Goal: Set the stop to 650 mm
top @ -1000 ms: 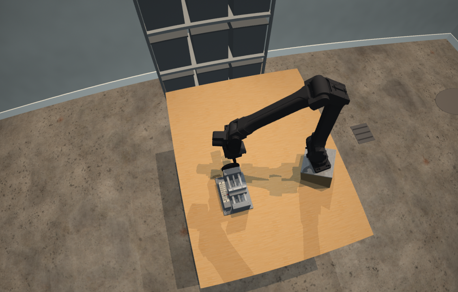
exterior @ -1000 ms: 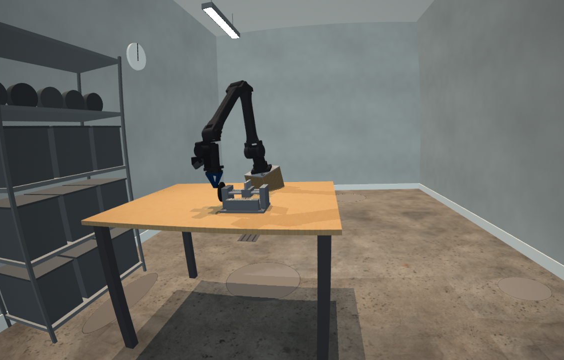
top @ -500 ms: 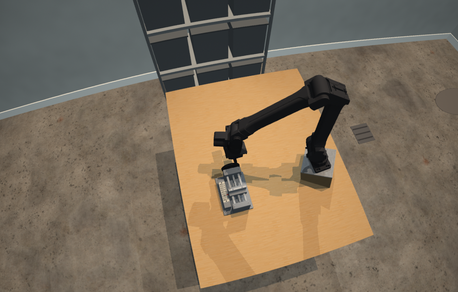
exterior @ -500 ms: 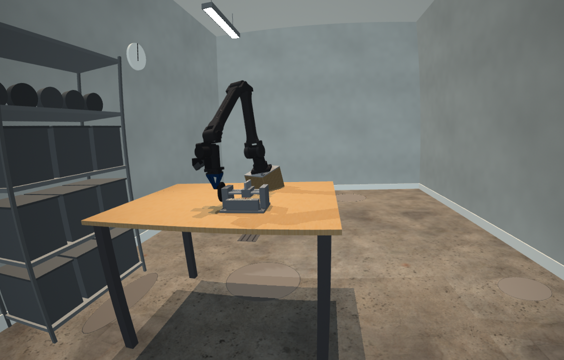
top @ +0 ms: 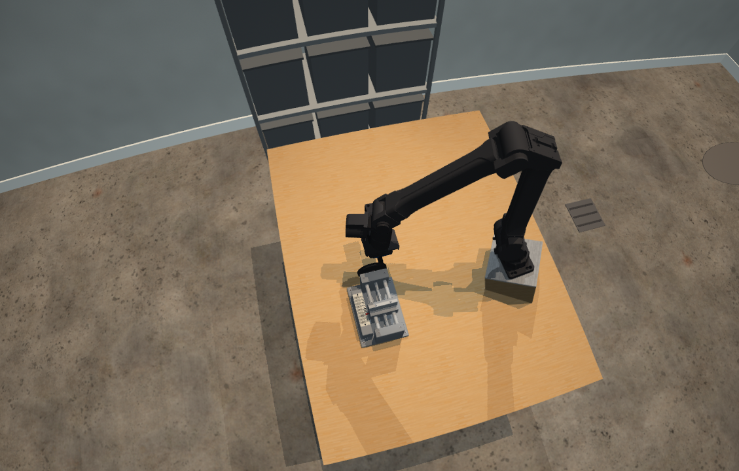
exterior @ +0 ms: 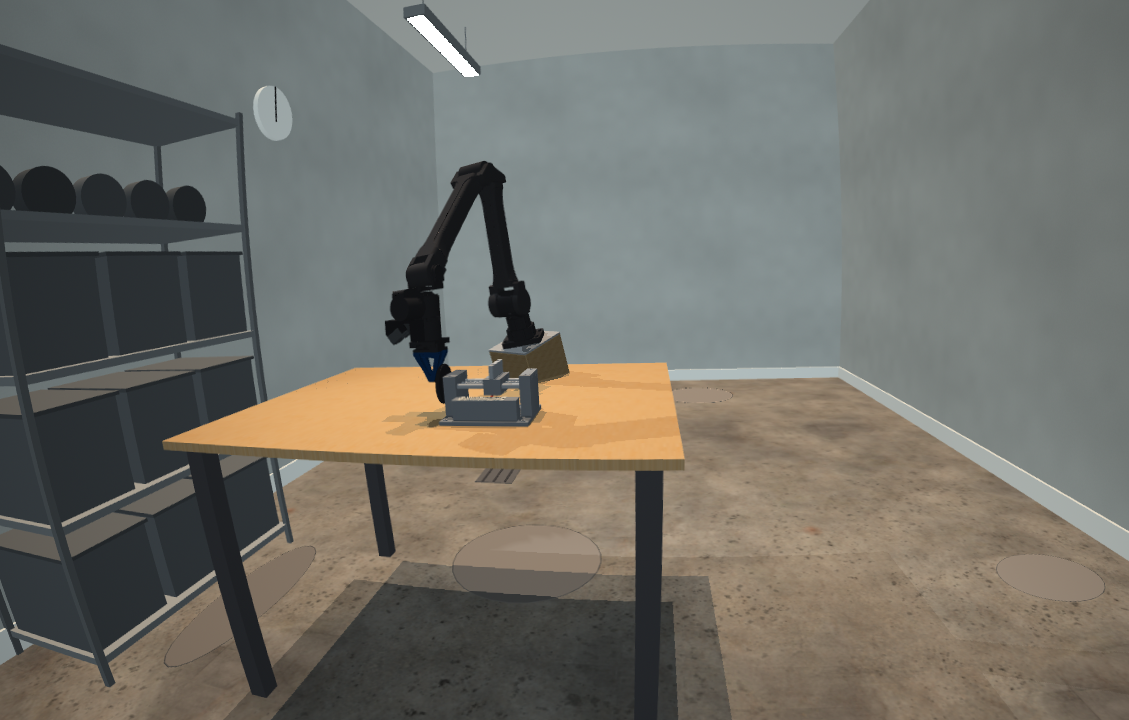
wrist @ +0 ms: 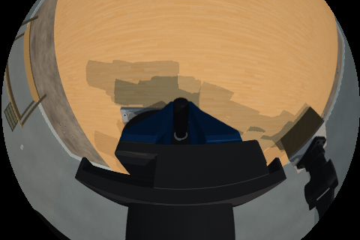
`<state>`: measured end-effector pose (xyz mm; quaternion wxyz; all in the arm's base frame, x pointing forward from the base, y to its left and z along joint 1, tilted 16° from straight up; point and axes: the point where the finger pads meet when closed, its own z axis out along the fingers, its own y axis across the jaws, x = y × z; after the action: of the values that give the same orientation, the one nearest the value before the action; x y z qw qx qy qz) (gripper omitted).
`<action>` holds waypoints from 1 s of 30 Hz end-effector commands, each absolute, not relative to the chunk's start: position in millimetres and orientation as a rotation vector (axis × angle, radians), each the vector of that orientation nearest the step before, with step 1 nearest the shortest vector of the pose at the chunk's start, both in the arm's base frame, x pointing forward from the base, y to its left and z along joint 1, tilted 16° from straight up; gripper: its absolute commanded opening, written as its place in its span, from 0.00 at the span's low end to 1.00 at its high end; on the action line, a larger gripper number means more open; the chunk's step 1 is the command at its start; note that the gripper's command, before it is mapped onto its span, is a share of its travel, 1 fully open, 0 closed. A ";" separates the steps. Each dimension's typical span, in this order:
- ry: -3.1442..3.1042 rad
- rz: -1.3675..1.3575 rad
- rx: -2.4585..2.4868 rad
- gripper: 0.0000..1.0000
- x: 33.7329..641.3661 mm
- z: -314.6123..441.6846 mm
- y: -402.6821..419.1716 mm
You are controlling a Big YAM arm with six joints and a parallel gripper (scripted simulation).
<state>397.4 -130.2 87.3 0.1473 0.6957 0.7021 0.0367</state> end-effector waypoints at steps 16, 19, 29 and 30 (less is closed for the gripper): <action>2.020 0.086 2.015 0.06 402.3 66.6 -141.0; 2.006 0.098 2.006 0.06 411.8 71.6 -143.8; 1.990 0.105 2.009 0.06 423.7 67.5 -146.7; 1.993 0.101 2.012 0.06 421.8 65.6 -146.2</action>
<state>408.0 -133.6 66.0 0.1417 0.6963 0.7028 0.0345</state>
